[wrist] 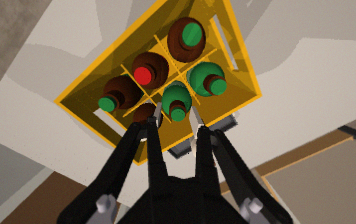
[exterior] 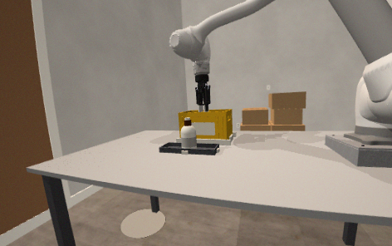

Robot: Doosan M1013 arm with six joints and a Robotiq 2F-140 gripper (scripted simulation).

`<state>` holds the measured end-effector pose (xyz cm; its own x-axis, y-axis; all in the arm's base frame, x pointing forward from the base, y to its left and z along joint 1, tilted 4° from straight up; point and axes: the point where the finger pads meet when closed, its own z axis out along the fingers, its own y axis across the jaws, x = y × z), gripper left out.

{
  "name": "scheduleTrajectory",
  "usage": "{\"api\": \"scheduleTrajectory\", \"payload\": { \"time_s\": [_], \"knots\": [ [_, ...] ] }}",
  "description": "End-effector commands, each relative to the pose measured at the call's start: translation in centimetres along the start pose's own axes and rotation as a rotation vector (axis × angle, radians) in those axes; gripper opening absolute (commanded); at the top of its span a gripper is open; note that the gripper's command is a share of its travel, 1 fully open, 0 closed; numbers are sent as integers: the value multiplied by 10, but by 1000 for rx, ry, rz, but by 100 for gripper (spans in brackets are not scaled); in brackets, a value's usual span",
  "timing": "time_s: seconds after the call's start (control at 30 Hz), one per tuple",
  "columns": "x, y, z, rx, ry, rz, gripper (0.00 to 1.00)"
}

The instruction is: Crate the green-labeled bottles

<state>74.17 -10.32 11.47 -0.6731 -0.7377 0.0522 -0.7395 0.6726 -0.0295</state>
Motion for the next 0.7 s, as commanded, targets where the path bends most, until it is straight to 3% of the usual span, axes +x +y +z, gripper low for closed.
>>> {"api": "scheduleTrajectory", "payload": {
  "time_s": [0.0, 0.67],
  "knots": [
    [3, -1, 0, 0, 5, -4, 38],
    [2, -1, -35, 0, 5, -4, 38]
  ]
}}
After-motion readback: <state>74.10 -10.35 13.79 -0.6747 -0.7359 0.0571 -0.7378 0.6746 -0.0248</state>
